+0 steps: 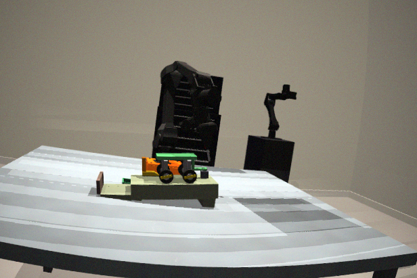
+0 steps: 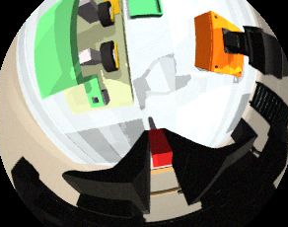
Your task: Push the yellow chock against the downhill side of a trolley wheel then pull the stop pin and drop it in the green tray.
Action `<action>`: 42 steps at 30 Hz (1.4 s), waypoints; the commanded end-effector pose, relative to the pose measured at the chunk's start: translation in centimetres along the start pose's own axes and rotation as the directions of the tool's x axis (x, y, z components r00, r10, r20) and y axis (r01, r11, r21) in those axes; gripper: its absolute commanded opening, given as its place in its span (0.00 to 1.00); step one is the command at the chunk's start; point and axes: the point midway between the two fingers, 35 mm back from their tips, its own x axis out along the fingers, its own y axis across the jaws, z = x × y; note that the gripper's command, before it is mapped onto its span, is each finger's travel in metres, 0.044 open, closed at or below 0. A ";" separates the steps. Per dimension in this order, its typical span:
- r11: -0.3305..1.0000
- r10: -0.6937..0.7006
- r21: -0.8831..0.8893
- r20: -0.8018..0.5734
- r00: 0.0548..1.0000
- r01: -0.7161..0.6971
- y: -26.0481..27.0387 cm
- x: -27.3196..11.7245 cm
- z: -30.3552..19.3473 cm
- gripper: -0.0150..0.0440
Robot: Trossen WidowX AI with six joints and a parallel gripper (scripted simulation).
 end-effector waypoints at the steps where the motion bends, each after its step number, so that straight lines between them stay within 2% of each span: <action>1: 1.000 0.003 0.006 0.004 1.000 -0.003 -0.2 -0.1 0.5 0.25; 42: 1.000 0.003 0.006 0.017 1.000 -0.003 -0.1 -2.2 15.7 0.25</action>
